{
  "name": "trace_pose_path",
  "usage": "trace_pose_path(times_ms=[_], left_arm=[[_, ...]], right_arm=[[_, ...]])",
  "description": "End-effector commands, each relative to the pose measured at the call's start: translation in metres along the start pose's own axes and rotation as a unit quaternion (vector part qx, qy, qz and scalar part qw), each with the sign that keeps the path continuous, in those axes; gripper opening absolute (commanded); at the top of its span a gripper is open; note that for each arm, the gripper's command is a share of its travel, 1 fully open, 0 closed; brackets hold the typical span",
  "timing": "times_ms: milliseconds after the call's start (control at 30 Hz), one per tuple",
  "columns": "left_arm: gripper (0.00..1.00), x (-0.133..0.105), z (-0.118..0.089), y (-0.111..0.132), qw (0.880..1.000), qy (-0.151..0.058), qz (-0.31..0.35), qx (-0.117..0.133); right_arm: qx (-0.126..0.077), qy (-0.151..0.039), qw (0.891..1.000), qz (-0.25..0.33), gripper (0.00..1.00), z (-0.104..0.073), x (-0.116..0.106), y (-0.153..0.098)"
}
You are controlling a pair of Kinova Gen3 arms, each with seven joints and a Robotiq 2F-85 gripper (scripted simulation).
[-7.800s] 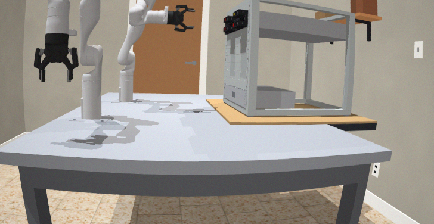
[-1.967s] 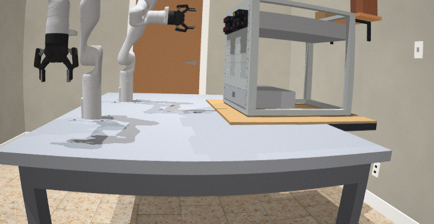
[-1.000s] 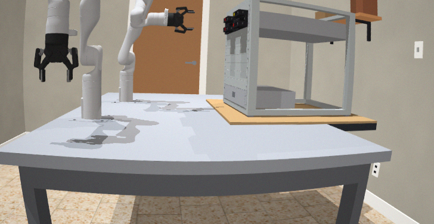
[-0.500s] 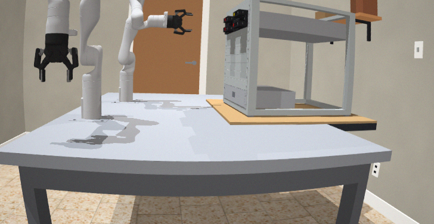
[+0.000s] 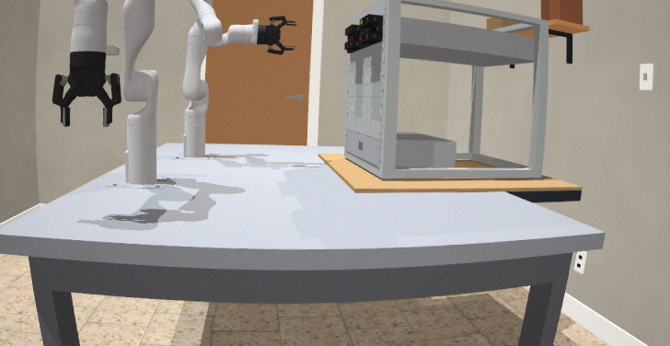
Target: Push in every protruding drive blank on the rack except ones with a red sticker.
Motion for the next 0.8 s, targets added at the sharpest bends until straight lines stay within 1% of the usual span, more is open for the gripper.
trace_pose_path(times_ms=[0,767], left_arm=[[1.0,-0.003,0.0,0.0,1.0,0.0,0.0,0.0],[1.0,-0.015,0.0,0.0,1.0,0.0,0.0,0.0]], right_arm=[[0.0,-0.001,1.0,0.0,1.0,-0.001,0.0,0.0],[0.0,-0.001,1.0,0.0,1.0,-0.001,0.0,0.0]])
Point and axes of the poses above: on each arm, the point where the finger pads meet when closed, its own z axis out along the fingers, its own y axis across the jaws, x = y × z, the point moved 1 cm from there along -z, back along the fingers, and after that the axes turned 2 degrees about z, right-handed, at the moved point
